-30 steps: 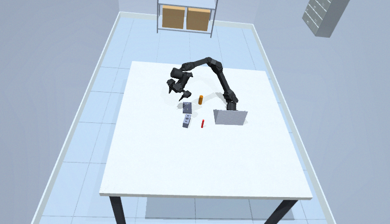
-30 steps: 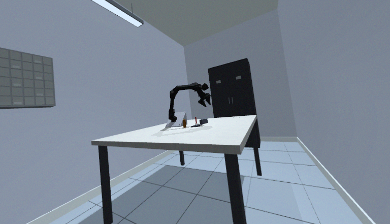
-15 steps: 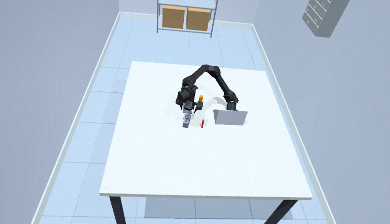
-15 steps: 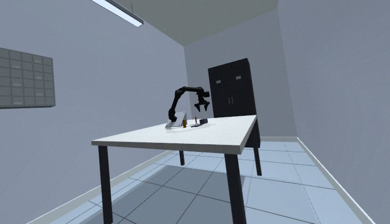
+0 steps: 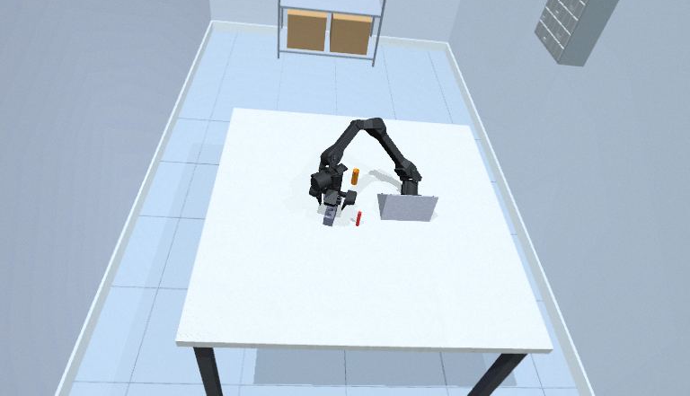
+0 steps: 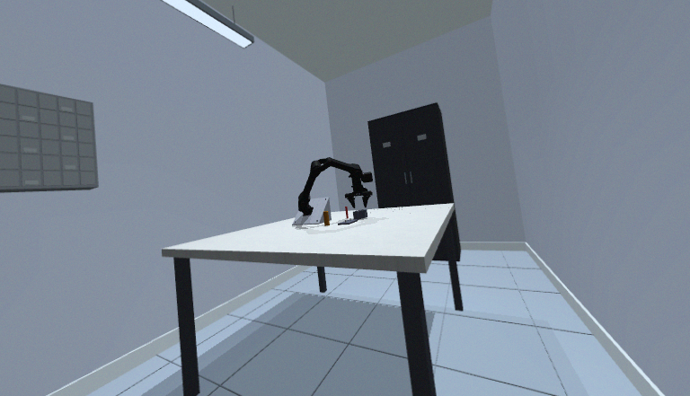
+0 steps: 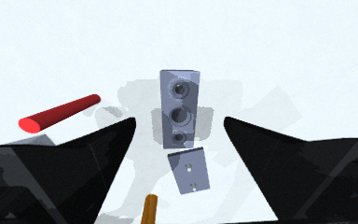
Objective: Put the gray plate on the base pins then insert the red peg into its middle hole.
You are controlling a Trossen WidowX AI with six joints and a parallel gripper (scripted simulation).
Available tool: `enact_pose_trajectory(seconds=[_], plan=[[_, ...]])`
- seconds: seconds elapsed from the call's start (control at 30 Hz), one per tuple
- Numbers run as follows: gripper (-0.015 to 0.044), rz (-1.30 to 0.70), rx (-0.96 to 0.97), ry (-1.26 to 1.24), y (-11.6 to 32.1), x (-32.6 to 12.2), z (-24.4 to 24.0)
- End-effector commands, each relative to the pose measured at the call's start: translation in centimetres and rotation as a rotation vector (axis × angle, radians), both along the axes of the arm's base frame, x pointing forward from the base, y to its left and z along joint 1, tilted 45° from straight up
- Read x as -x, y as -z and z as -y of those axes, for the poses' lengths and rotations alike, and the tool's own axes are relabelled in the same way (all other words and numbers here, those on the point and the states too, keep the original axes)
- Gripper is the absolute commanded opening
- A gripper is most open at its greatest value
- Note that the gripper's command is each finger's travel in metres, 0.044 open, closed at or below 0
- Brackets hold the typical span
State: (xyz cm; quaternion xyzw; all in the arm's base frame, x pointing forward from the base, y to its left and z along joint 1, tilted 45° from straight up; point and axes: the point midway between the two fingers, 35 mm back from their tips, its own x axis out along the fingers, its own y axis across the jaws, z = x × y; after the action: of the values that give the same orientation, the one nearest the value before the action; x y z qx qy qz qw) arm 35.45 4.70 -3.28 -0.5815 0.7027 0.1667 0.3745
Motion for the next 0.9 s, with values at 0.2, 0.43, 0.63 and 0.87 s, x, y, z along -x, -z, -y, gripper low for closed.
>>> enact_pose_trajectory(seconds=[0.2, 0.43, 0.63, 0.87], plan=[[0.044, -0.004, 0.006, -0.003, 1.2, 0.0, 1.2], [0.044, -0.004, 0.007, -0.003, 2.0, 0.1, 2.0], [0.044, -0.004, 0.007, -0.003, 2.7, 0.2, 2.7], [0.044, -0.004, 0.008, -0.003, 3.4, 0.3, 3.5]])
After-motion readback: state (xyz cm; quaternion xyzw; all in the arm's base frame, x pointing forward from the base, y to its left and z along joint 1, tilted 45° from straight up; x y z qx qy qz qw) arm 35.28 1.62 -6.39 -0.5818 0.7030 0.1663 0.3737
